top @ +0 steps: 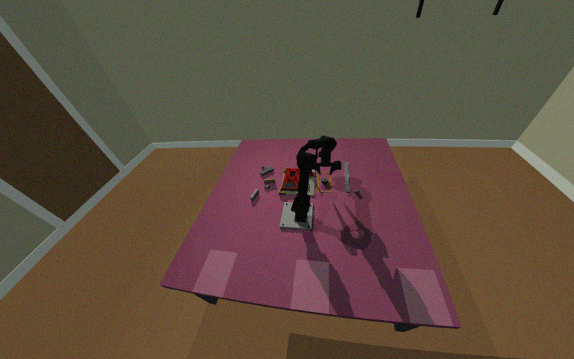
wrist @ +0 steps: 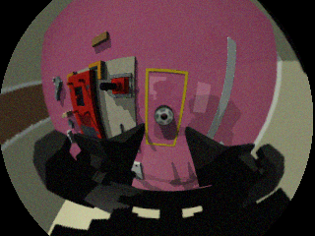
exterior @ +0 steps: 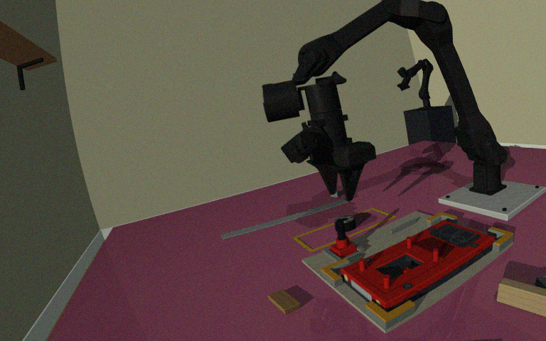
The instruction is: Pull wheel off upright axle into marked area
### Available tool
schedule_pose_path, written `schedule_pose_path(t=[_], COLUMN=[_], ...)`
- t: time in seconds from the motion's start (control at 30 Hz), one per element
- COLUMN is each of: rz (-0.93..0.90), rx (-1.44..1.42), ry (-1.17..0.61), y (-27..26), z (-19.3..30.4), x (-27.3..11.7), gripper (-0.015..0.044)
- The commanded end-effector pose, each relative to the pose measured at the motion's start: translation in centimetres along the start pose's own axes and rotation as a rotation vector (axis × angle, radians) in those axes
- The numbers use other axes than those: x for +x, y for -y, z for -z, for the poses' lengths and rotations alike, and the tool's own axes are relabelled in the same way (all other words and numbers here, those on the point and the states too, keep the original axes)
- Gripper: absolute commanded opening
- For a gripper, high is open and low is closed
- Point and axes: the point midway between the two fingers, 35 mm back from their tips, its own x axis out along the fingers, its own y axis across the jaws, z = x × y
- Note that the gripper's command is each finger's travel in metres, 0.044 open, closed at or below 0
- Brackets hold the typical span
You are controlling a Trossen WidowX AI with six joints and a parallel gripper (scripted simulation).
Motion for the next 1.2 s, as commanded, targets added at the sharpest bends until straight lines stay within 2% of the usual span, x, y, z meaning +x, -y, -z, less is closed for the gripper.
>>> schedule_pose_path(t=[0.0,0.13,0.17,0.4,1.17], rz=[0.0,0.0,0.0,-0.001,-0.001], rx=[0.0,-0.001,-0.001,-0.003,-0.003], ry=[0.0,-0.002,-0.003,-0.007,-0.007], y=[0.0,-1.1,-1.4,-3.5,-3.6], z=[0.1,2.5,3.2,8.1,8.2], x=[-0.1,-2.1,-2.6,-5.3,-5.4], gripper=[0.0326,0.0431,0.044,0.044,0.044])
